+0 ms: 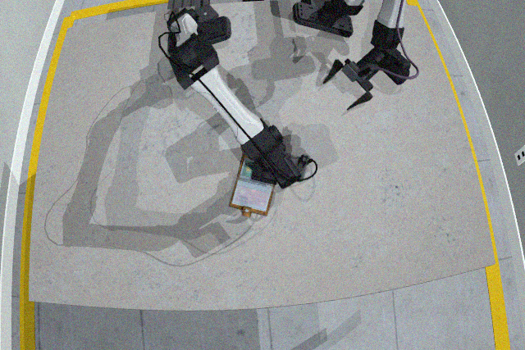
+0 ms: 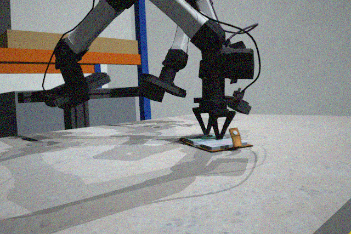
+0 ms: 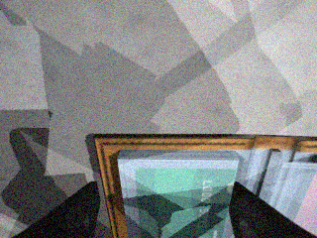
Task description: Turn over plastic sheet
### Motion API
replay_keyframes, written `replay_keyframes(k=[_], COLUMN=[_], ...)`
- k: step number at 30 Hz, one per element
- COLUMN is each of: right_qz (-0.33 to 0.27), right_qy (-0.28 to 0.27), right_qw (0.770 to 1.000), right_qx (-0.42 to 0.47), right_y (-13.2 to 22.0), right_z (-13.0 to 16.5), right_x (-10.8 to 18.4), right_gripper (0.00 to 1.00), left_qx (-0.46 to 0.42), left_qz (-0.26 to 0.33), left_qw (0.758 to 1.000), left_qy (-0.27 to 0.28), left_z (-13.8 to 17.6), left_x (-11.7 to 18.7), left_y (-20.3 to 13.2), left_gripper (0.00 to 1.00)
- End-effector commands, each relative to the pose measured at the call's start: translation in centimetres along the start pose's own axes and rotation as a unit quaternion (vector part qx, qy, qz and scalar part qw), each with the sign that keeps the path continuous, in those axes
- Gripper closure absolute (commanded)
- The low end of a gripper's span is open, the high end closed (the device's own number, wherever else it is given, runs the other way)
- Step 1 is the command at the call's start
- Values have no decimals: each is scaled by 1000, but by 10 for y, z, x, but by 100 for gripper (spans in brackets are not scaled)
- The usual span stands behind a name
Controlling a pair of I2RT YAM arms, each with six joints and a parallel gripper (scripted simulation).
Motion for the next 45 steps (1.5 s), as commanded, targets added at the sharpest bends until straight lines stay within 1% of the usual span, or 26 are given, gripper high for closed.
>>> replay_keyframes(k=[1, 4, 5, 8, 11, 13, 17, 18, 19, 21, 24, 26, 36, 38, 43, 44, 45], right_qz=[9, 10, 5, 12, 7, 17, 17, 18, 17, 17, 12, 2, 4, 4, 0, 0, 0], right_qy=[-3, -4, -1, -1, 3, -7, -7, -7, -10, -10, -5, 4, 2, 2, 1, 1, 1], right_qw=[1000, 1000, 1000, 1000, 1000, 1000, 1000, 1000, 1000, 1000, 1000, 1000, 1000, 1000, 1000, 1000, 1000], right_qx=[0, -1, -1, -3, 0, -5, -5, -5, -4, -4, -1, 4, 0, 0, 1, 1, 1], right_y=[-8, -8, -6, -12, -13, -18, -17, -16, -14, -14, -12, -5, -6, -6, -3, -3, -3], right_z=[-2, -2, -2, -3, 0, 0, 0, -2, -5, -5, -3, -3, -5, -5, -6, -6, -6], right_x=[-3, -6, -13, -16, -16, -6, -6, -5, -4, -4, -5, -17, -16, -16, -14, -14, -14], right_gripper=[32, 32, 32, 32, 32, 32, 32, 38, 41, 41, 50, 55, 84, 84, 98, 100, 100], left_qx=[-4, -3, -2, -2, -1, 0, 1, 0, 0, 0, -1, -1, -1, -1, -1, -1, -1], left_qz=[-11, -12, -14, -18, -20, -22, -23, -23, -23, -23, -23, -23, -23, -23, -23, -23, -23], left_qw=[1000, 1000, 1000, 1000, 999, 999, 999, 999, 999, 999, 999, 999, 999, 999, 999, 999, 999], left_qy=[-20, -20, -21, -25, -26, -28, -29, -29, -29, -29, -29, -29, -29, -29, -29, -29, -29], left_z=[-6, -6, -7, -9, -10, -10, -11, -11, -11, -11, -11, -11, -11, -11, -11, -11, -11], left_x=[0, 0, 0, 1, 1, 1, 1, 1, 1, 1, 1, 1, 1, 1, 1, 1, 1], left_y=[5, 6, 6, 8, 9, 10, 10, 10, 10, 10, 10, 10, 10, 10, 10, 10, 10], left_gripper=[0, 0, 0, 0, 0, 0, 0, 0, 0, 0, 0, 0, 0, 0, 0, 0, 0])
Point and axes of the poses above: on each arm, the point where the finger pads meet when closed, its own x axis back along the fingers, its own y axis across the jaws, z = x × y, the point moved 4 cm from there along x, back along the fingers, and after that the axes turned 6 degrees about x, right-handed, at the moved point
